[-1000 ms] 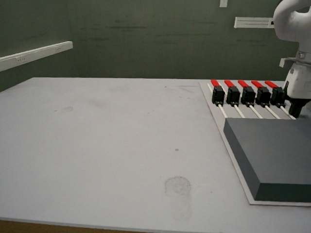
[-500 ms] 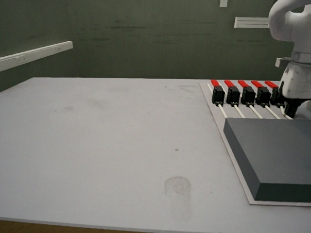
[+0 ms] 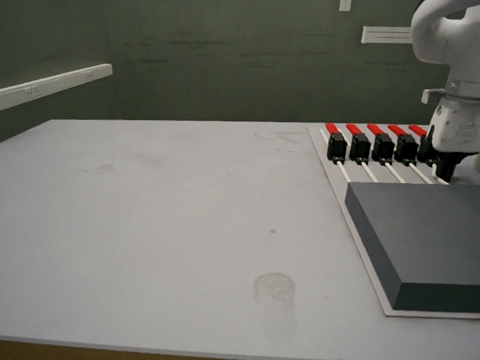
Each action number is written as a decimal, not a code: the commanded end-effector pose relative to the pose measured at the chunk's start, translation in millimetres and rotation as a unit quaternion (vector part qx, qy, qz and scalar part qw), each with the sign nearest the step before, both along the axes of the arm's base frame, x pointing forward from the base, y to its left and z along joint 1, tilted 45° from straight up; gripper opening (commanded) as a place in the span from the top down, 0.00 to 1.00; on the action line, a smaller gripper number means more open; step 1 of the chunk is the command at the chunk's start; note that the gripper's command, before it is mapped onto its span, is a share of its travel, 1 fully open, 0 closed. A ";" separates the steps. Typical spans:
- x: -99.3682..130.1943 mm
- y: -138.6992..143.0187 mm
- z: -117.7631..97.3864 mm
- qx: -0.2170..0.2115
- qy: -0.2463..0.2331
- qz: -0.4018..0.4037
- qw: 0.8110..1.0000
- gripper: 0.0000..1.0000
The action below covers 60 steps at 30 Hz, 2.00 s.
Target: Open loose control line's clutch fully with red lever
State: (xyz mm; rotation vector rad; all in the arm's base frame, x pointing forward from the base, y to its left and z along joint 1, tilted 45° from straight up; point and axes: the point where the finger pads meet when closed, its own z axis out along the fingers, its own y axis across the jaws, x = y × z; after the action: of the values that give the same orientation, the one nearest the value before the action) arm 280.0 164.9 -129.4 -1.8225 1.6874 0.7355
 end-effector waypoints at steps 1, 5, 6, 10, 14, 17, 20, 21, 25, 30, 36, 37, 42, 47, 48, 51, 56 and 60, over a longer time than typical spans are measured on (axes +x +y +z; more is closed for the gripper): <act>1.6 -0.1 0.2 0.000 -0.001 -0.001 1.000 1.00; 1.7 -0.1 0.2 0.000 -0.001 -0.001 1.000 1.00; 1.7 -0.1 0.2 0.000 -0.001 -0.001 1.000 1.00; 1.7 -0.1 0.2 0.000 -0.001 -0.001 1.000 1.00; 1.7 -0.1 0.2 0.000 -0.001 -0.001 1.000 1.00; 1.7 -0.1 0.2 0.000 -0.001 -0.001 1.000 1.00; 1.5 -0.1 0.2 0.000 -0.001 -0.001 1.000 1.00; 1.4 -0.1 0.2 0.000 -0.001 -0.001 1.000 1.00; -0.1 -0.2 0.2 0.000 -0.001 -0.001 1.000 1.00; -3.8 -0.5 0.1 0.000 -0.001 -0.001 1.000 1.00; -8.2 -0.8 0.0 0.000 -0.001 -0.001 1.000 1.00; -9.5 -0.8 -0.1 0.000 -0.001 -0.001 1.000 1.00; -16.3 -1.3 -0.3 0.000 -0.001 -0.001 1.000 1.00; -23.1 -1.7 -0.5 0.000 -0.001 -0.001 1.000 1.00; -24.4 -1.8 -0.5 0.000 -0.001 -0.001 1.000 1.00; -26.7 -2.0 -0.6 0.000 -0.001 -0.001 1.000 1.00; -30.5 -2.2 -0.7 0.000 -0.001 -0.001 1.000 1.00; -32.9 -2.4 -0.7 0.000 -0.001 -0.001 1.000 1.00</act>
State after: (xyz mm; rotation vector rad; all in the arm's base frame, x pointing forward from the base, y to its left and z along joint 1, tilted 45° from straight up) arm 249.0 162.9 -130.1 -1.8212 1.6864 0.7339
